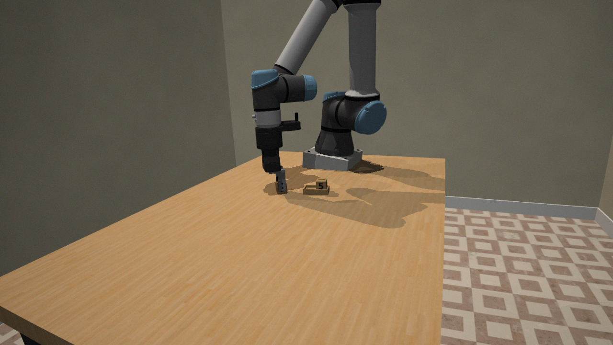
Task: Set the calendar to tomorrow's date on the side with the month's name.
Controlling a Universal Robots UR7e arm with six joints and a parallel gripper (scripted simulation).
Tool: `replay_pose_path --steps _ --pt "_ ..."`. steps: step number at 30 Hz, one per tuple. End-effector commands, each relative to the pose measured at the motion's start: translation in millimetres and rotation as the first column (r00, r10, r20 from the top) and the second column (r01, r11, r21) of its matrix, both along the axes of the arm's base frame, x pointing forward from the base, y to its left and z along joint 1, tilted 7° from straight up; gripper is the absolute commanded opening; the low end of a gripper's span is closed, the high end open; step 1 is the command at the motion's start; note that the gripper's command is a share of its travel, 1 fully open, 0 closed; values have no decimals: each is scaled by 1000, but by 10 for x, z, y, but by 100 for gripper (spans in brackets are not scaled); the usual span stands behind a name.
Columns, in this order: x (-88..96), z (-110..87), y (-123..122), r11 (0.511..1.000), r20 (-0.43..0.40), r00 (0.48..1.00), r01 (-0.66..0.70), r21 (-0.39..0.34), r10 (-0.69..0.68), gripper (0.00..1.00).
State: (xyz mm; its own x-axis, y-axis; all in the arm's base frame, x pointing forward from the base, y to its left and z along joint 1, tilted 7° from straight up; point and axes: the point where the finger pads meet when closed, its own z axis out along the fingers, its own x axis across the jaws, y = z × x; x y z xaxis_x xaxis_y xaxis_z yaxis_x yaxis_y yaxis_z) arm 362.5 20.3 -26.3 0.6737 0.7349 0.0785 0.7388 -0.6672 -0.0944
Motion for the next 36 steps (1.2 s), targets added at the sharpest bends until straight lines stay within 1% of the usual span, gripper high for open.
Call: replay_pose_path --steps 1,7,8,10,11,13,14,16,17,21,22,36 --pt "4 3 -2 1000 1 1000 0 0 0 57" --pt "4 3 -2 1000 1 1000 0 0 0 57" --pt "4 3 -2 1000 1 1000 0 0 0 63" --pt "4 3 -2 1000 1 1000 0 0 0 63" --pt "4 3 -2 1000 1 1000 0 0 0 69" --pt "4 3 -2 1000 1 1000 0 0 0 69" --pt "4 3 -2 1000 1 1000 0 0 0 75" --pt "4 3 -2 1000 1 1000 0 0 0 75" --pt "4 3 -2 1000 1 1000 0 0 0 81" --pt "4 3 -2 1000 1 1000 0 0 0 81" --pt "4 3 -2 1000 1 1000 0 0 0 87" --pt "4 18 -4 1000 1 1000 0 0 0 87"
